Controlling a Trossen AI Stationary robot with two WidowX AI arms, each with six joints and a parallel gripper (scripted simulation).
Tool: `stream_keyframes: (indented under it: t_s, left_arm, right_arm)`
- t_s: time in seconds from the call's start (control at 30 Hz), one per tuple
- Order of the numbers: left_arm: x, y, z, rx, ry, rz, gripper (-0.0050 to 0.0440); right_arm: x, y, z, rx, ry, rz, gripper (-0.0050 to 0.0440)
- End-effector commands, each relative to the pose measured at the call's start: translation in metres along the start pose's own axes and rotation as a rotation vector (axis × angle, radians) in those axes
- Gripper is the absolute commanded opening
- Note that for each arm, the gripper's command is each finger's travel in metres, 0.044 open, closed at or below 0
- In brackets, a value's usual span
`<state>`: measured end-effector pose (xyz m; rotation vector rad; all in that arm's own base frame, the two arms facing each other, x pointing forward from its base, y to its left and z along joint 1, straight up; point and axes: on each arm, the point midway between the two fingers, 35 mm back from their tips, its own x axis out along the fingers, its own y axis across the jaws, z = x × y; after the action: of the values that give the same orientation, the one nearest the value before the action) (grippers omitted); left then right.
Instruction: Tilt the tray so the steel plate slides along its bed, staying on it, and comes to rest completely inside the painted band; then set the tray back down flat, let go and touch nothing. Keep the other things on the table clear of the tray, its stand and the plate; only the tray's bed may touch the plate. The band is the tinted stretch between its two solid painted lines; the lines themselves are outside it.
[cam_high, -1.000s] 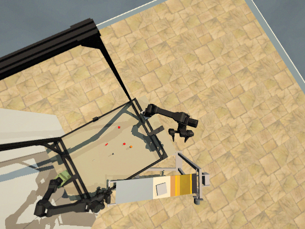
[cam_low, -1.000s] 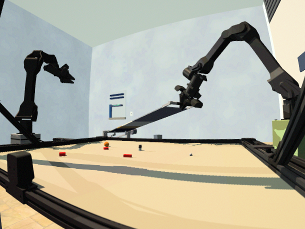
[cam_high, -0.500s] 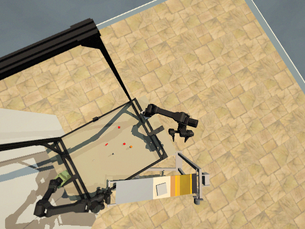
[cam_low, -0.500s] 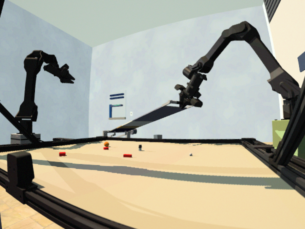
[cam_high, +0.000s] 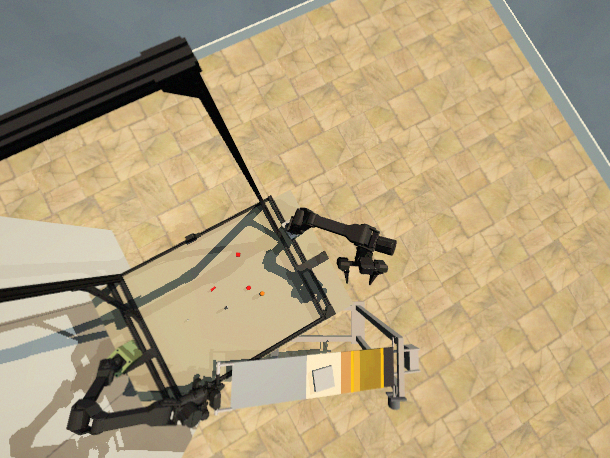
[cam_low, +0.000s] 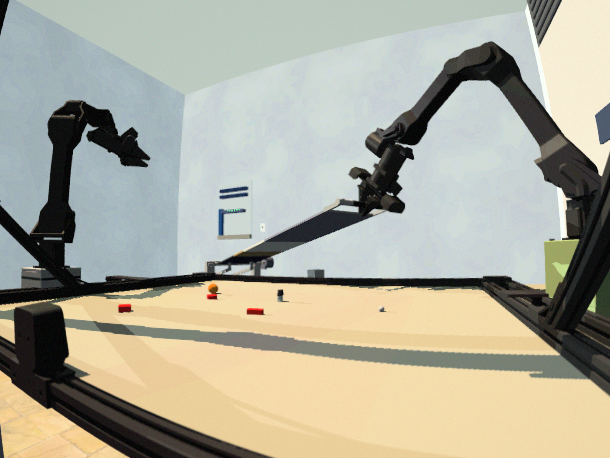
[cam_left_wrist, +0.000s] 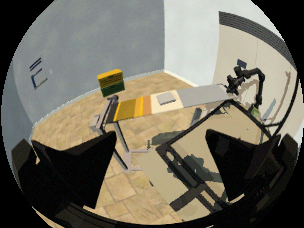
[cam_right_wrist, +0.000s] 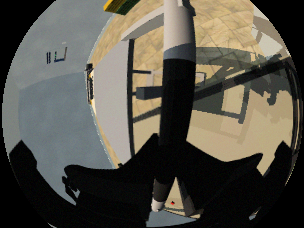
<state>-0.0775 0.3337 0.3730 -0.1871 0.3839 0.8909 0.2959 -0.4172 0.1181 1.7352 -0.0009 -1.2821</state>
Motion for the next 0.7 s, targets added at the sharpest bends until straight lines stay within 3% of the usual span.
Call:
stream_keyframes:
  t_s: [0.0, 0.67]
  left_arm:
    - [0.0, -0.0006, 0.0007, 0.002, -0.003, -0.002, 0.044]
    - [0.0, -0.0006, 0.0007, 0.002, -0.003, -0.002, 0.044]
  right_arm:
    - [-0.0224, 0.0353, 0.0005, -0.002, -0.005, 0.105, 0.0]
    - [-0.0263, 0.0413, 0.0005, -0.002, -0.005, 0.12, 0.0]
